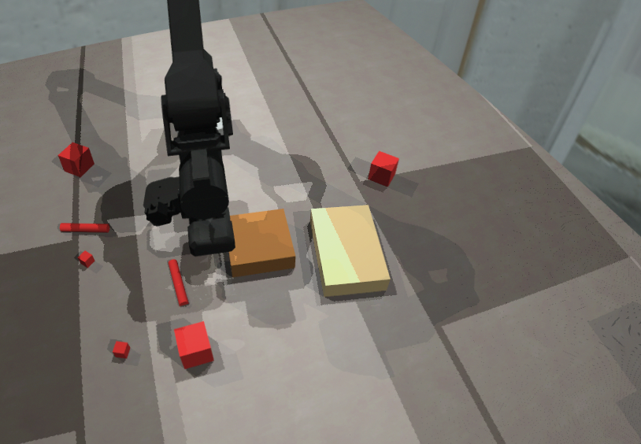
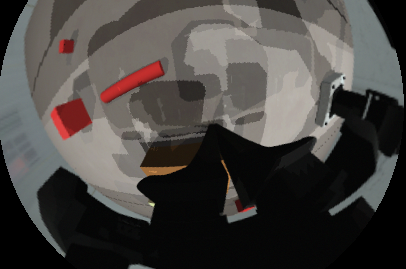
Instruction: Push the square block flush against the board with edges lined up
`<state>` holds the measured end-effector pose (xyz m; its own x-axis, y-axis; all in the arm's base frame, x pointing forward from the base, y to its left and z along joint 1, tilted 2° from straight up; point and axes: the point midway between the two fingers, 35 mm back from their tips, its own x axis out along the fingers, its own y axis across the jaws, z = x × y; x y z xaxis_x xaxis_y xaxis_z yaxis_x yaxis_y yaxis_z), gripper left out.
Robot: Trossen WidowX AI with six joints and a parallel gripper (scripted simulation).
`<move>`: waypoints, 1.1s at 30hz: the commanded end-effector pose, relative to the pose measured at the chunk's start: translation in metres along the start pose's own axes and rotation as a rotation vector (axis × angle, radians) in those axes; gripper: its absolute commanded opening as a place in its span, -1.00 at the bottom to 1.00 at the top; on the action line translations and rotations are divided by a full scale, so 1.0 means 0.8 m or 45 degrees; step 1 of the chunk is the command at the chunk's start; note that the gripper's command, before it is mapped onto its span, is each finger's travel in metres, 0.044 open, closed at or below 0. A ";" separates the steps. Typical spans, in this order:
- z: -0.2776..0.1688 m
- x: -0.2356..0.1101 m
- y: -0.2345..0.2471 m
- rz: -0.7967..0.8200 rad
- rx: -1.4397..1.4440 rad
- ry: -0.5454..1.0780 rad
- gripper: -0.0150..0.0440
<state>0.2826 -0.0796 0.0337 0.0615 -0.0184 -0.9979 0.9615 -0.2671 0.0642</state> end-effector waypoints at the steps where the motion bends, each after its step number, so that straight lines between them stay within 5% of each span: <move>1: -0.005 0.000 0.001 0.002 0.005 -0.001 -0.49; 33: -0.050 0.000 0.006 0.001 0.005 0.003 -0.49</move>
<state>0.2964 -0.0475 0.0351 0.0651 -0.0257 -0.9975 0.9594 -0.2733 0.0697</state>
